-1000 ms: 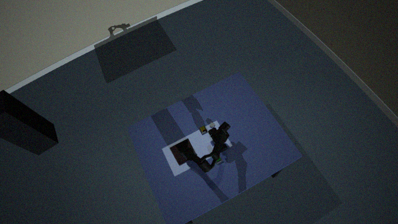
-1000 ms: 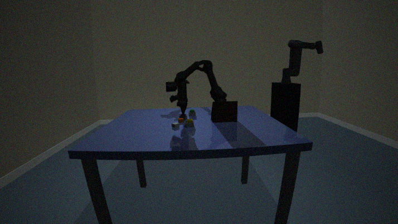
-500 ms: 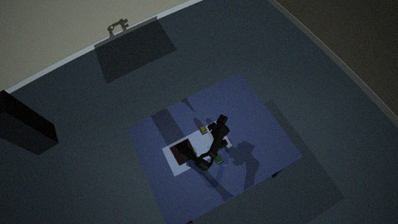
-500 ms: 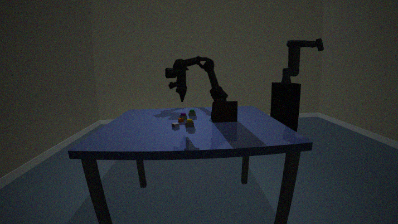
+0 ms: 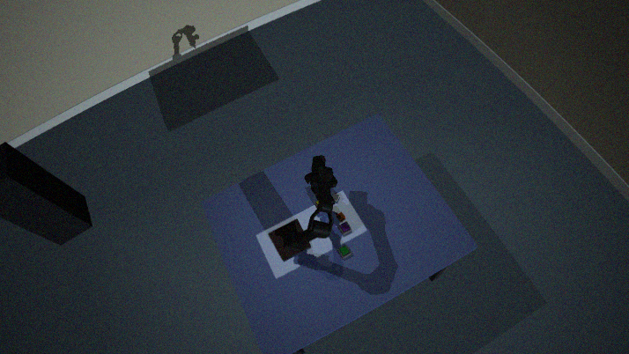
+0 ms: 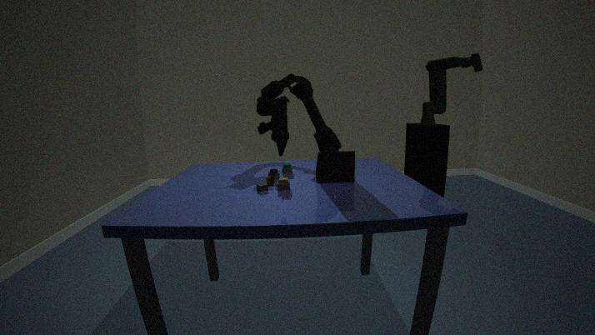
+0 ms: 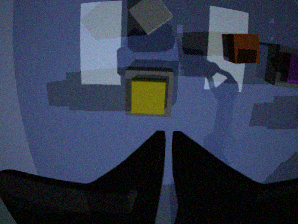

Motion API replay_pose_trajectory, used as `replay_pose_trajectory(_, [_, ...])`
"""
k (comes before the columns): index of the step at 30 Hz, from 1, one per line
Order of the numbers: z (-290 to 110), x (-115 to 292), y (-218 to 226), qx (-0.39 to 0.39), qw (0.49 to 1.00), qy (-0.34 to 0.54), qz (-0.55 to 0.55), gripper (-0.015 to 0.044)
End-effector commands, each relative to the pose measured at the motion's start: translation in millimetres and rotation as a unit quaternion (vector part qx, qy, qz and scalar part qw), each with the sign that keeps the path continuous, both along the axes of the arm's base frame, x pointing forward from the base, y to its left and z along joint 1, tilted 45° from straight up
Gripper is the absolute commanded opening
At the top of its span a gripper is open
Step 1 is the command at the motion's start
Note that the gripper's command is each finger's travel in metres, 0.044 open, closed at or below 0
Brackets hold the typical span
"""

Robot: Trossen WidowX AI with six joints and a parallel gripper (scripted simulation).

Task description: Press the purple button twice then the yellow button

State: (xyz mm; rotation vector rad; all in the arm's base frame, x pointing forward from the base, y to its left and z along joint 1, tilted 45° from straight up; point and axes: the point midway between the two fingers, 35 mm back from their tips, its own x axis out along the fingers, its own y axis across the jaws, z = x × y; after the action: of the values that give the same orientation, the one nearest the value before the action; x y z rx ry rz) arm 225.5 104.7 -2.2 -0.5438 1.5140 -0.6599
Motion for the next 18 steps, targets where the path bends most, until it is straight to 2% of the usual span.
replay_pose_trajectory(1, [-11, -6, 11, 0.001, 1.0, -0.007, -0.009, 0.002])
replay_pose_trajectory(4, [-13, -6, 9, 0.001, 1.0, -0.007, -0.009, 0.002])
replay_pose_trajectory(9, [-54, -9, -31, 0.0, 1.0, -0.008, -0.009, 0.002])
replay_pose_trajectory(18, [-60, -9, -36, 0.0, 1.0, -0.008, -0.009, 0.002])
